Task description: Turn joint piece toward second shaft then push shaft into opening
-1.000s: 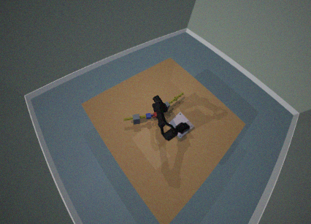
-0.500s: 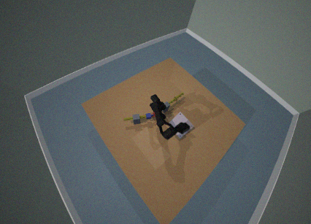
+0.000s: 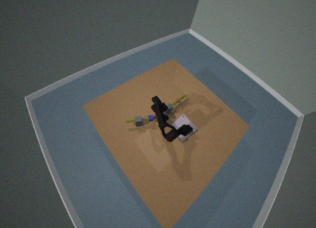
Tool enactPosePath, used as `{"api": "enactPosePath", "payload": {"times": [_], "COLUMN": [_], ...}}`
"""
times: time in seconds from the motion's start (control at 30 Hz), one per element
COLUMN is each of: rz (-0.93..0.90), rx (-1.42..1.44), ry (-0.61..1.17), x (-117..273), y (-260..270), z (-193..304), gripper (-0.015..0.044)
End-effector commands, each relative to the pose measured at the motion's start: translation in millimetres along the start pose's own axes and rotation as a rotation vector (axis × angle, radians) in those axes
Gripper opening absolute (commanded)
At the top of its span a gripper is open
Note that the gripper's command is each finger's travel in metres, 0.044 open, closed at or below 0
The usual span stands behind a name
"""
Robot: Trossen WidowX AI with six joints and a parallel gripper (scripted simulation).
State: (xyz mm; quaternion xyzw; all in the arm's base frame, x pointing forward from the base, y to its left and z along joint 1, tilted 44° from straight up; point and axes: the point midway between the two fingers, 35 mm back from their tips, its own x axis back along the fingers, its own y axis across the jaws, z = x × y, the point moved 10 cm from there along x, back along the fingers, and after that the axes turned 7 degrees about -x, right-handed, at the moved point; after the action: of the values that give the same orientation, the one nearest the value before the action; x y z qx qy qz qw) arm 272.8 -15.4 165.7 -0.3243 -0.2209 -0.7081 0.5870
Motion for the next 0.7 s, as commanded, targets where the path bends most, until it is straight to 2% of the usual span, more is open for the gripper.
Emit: {"api": "enactPosePath", "payload": {"times": [0.0, 0.33, 0.5, 0.6, 0.67], "rz": [-0.001, 0.000, 0.000, 0.000, 0.000], "rx": [0.011, 0.001, 0.001, 0.001, 0.001], "ry": [-0.006, 0.000, 0.000, 0.000, 0.000], "x": [0.3, 0.0, 0.0, 0.0, 0.0], "y": [0.4, 0.0, 0.0, 0.0, 0.0], "z": [0.6, 0.0, 0.0, 0.0, 0.0], "gripper": [0.0000, 0.0000, 0.0131, 0.0147, 0.0199]}}
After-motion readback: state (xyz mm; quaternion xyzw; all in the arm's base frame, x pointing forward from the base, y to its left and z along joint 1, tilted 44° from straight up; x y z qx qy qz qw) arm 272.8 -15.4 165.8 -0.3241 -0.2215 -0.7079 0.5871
